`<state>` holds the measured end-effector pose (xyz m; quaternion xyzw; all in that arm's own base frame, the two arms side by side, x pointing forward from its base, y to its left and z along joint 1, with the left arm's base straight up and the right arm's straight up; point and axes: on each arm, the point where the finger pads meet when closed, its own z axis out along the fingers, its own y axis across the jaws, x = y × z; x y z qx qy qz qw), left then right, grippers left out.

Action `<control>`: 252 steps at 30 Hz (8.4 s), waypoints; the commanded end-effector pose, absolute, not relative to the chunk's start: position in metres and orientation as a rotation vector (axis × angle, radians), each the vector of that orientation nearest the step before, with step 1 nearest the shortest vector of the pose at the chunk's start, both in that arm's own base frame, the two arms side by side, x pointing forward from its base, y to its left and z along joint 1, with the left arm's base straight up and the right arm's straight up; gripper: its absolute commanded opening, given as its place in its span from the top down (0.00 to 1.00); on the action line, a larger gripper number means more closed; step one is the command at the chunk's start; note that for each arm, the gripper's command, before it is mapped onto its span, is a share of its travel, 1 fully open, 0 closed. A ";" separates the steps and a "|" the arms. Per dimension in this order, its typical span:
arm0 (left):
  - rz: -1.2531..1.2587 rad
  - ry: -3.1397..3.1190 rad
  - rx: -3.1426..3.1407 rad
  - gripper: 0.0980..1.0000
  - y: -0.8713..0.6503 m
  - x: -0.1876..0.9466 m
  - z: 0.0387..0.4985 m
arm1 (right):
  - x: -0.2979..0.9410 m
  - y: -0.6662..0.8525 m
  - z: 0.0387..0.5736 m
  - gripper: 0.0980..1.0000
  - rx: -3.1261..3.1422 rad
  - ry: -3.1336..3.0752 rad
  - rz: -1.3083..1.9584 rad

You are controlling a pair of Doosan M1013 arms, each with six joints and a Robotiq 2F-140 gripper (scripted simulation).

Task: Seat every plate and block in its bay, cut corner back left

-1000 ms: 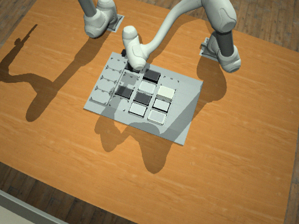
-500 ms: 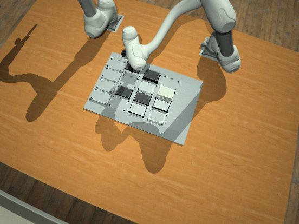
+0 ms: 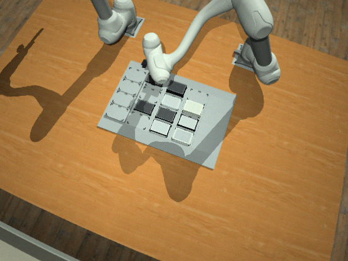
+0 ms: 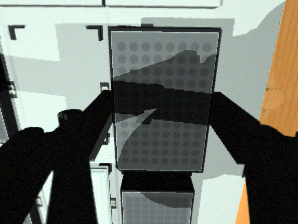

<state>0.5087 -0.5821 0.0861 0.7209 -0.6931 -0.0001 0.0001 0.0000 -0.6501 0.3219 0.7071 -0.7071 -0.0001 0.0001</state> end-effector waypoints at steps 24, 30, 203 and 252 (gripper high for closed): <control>0.003 -2.178 2.264 1.00 -0.582 0.509 0.056 | 0.000 -0.650 0.323 0.00 2.221 -2.221 0.002; 0.003 -2.178 2.264 1.00 -0.582 0.509 0.056 | 0.000 -0.650 0.323 0.00 2.221 -2.221 0.002; 0.003 -2.178 2.264 1.00 -0.582 0.509 0.042 | 0.000 -0.650 0.323 0.00 2.221 -2.221 0.002; 0.003 -2.178 2.265 0.34 -0.582 0.509 0.041 | 0.000 -0.650 0.323 0.00 2.221 -2.221 0.002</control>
